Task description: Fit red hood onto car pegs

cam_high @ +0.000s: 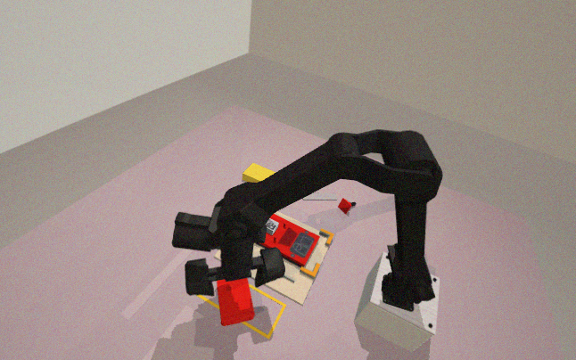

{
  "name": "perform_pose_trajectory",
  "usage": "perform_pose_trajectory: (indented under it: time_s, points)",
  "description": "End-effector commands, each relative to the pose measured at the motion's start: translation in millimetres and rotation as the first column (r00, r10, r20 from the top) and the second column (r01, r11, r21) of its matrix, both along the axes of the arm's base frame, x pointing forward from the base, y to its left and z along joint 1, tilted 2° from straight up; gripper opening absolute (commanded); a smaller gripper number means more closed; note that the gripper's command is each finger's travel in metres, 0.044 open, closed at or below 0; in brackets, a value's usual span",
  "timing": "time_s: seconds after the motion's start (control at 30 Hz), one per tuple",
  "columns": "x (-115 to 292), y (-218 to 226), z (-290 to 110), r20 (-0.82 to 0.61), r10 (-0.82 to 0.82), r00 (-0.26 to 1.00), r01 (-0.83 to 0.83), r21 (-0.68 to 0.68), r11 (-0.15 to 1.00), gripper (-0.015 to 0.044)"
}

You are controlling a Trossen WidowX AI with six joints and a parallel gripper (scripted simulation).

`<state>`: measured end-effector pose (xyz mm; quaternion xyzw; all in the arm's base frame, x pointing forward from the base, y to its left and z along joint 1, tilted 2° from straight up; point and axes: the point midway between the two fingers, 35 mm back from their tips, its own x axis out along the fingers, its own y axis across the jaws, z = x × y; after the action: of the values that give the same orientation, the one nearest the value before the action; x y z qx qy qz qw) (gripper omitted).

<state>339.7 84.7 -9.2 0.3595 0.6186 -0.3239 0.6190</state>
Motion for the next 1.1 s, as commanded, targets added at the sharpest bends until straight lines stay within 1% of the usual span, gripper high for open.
perform_pose_trajectory:
  time_s: [0.0,1.07]
  points:
    - [-0.2,0.8,-2.7,0.000,-0.005,1.000,0.005,0.004,1.000,0.0440]
    - [-1.0,2.4,-21.2,-0.001,-0.005,1.000,0.005,0.004,1.000,0.0440]
